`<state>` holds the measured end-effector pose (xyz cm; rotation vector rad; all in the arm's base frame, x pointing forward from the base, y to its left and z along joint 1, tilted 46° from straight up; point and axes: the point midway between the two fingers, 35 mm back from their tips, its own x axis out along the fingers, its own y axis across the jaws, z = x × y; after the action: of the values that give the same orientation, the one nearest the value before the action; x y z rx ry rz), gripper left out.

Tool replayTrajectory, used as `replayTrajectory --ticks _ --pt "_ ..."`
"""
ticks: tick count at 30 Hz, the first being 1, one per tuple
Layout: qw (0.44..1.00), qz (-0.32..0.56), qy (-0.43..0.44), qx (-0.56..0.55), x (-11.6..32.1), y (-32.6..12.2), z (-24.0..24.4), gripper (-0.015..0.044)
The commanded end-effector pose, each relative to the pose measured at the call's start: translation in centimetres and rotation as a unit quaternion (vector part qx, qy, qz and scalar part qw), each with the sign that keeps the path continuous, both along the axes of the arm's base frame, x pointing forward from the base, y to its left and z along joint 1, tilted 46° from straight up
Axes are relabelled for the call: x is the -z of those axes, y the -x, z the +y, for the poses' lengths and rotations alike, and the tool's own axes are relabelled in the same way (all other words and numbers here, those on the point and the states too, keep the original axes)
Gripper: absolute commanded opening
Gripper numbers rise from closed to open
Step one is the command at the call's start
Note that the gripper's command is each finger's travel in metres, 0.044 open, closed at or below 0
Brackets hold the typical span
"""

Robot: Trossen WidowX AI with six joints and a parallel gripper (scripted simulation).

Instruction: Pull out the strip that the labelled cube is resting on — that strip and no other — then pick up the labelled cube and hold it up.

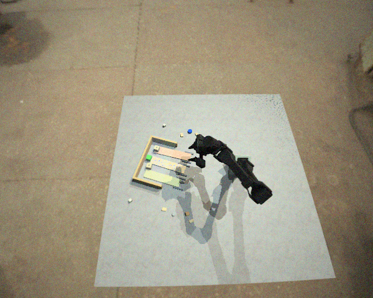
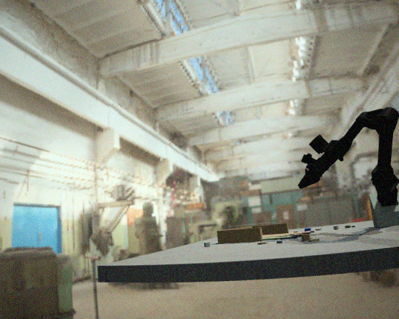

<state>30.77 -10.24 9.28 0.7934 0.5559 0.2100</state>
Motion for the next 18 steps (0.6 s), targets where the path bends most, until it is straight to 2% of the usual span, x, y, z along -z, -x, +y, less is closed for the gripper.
replayTrajectory --ticks 1,11,18 --pt "0.998 0.054 -0.005 -0.020 1.9 -1.5 -0.5 0.0269" --pt "0.955 0.258 -0.029 -0.145 8.8 -4.2 0.5 0.0006" --pt "0.894 0.367 -0.050 -0.251 12.2 -4.0 2.3 0.0000"
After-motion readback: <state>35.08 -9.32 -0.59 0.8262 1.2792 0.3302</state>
